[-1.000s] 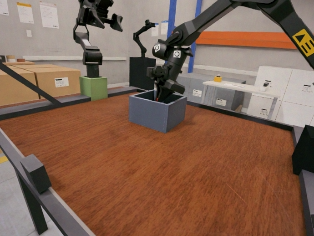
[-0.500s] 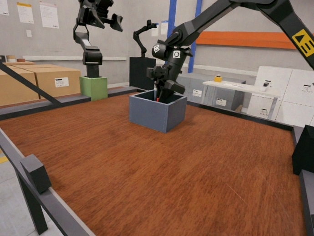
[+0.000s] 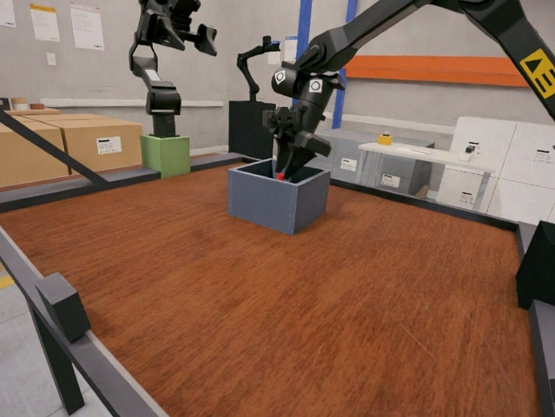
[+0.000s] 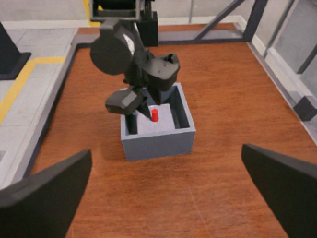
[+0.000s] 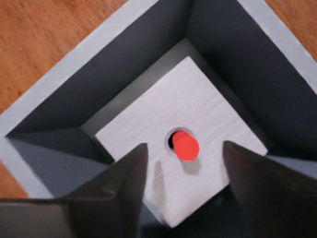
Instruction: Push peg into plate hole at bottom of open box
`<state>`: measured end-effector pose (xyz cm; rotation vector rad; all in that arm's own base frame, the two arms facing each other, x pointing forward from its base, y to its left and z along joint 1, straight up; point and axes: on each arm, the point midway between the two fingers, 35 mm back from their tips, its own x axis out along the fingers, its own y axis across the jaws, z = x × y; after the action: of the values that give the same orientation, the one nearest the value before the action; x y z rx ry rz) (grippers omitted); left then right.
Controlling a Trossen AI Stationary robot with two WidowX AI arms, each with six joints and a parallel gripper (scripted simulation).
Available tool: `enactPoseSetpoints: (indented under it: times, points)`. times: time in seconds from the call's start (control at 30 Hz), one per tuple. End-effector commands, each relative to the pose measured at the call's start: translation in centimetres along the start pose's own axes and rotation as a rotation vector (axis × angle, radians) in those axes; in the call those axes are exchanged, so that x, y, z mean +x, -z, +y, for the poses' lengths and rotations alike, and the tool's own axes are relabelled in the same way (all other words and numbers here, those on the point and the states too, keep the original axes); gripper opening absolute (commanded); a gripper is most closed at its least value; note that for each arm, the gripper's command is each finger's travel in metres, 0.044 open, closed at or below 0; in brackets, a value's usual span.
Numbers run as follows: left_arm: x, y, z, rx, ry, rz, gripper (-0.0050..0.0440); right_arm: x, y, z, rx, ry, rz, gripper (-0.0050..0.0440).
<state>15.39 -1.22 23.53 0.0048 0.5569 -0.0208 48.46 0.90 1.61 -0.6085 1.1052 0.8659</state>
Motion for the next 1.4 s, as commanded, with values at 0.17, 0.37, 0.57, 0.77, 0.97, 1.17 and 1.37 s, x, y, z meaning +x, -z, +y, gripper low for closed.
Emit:
enactPoseSetpoints:
  times: [0.17,0.37,0.57,0.77,0.97,1.17,1.37]
  points:
    - [-0.2,-0.3,0.0,-0.002,0.001,-0.007,0.0440,-5.3,-0.7,-0.4,-0.003,0.042,-0.021,0.0410]
    - [-0.2,-0.3,0.0,-0.002,0.001,-0.007,0.0440,-5.1,-0.7,0.2,0.082,0.063,-0.013,0.0440]
    - [-0.2,-0.3,0.0,-0.002,0.001,-0.007,0.0440,-5.8,-0.9,0.8,0.383,0.168,-0.015,0.0440]
    - [-0.2,-0.3,0.0,-0.002,0.001,-0.007,0.0440,-6.2,-1.1,1.3,0.614,0.249,-0.019,0.0440]
    - [-0.2,-0.3,0.0,-0.002,0.001,-0.007,0.0440,-6.6,-1.3,1.6,0.805,0.315,-0.023,0.0440]
    - [-0.2,-0.3,0.0,-0.002,0.001,-0.007,0.0440,-6.8,-1.5,1.7,0.897,0.348,-0.027,0.0440]
    - [-0.2,-0.3,0.0,-0.002,0.001,-0.007,0.0440,-6.5,-1.3,1.6,0.901,0.345,-0.019,0.0440]
